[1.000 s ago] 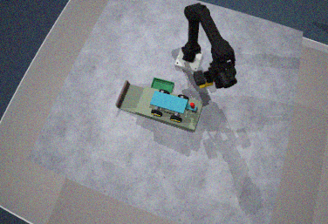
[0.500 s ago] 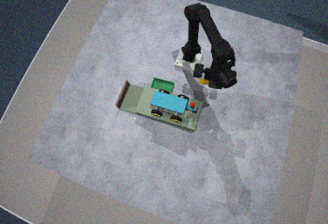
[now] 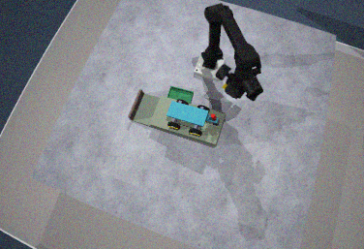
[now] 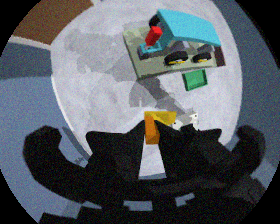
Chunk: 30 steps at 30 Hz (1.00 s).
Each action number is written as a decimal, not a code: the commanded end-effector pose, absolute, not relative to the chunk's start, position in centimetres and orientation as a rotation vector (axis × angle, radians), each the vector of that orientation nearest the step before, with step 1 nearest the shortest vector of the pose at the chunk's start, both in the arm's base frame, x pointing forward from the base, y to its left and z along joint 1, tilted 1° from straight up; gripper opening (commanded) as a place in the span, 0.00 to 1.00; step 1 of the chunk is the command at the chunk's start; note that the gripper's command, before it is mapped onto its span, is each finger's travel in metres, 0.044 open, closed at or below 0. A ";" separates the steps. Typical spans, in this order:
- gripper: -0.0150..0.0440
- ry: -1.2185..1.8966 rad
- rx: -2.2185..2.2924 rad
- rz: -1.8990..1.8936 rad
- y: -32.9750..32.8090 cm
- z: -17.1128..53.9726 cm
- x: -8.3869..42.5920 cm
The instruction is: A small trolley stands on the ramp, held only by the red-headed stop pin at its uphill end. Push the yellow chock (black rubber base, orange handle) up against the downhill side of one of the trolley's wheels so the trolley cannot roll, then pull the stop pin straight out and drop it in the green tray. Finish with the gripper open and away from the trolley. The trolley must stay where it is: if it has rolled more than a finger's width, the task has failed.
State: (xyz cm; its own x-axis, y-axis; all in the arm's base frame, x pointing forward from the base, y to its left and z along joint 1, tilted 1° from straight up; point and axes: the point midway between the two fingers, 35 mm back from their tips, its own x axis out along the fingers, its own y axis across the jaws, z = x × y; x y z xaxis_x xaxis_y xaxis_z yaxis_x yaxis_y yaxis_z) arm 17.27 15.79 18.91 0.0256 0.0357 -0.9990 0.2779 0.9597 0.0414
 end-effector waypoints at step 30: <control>0.25 1.276 1.142 -1.076 15.8 19.0 17.3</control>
